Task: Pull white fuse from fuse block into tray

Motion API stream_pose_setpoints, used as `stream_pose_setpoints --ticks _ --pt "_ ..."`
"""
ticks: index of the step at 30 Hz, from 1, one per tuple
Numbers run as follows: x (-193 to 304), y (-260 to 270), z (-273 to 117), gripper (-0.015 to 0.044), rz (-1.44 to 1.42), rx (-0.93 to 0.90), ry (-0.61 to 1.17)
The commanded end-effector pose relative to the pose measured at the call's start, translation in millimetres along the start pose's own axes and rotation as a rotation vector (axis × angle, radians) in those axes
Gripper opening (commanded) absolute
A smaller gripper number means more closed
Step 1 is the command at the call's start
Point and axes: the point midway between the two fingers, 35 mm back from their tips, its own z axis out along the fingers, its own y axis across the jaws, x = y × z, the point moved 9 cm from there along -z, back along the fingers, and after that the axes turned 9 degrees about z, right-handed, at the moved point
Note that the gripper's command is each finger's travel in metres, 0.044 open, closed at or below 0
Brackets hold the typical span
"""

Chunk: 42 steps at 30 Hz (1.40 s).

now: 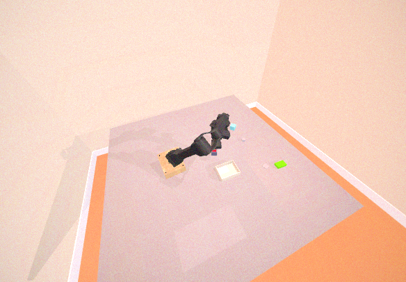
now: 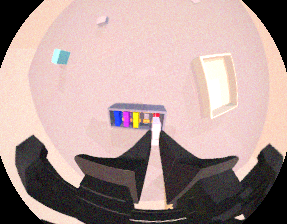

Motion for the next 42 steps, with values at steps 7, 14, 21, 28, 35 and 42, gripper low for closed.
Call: stream_pose_setpoints --ticks 7,14,21,28,35,42 --pt "-53 -56 -4 0.0 0.014 -0.018 -0.005" --pt "-80 -104 -4 0.0 0.016 -0.009 -0.012" --pt "-93 -138 -5 0.0 0.017 0.004 -0.019" --pt "-93 -137 1 0.0 0.017 0.004 -0.019" --pt "-94 -137 12 0.0 0.017 0.004 -0.019" --pt "-94 -137 23 0.0 0.017 0.004 -0.019"
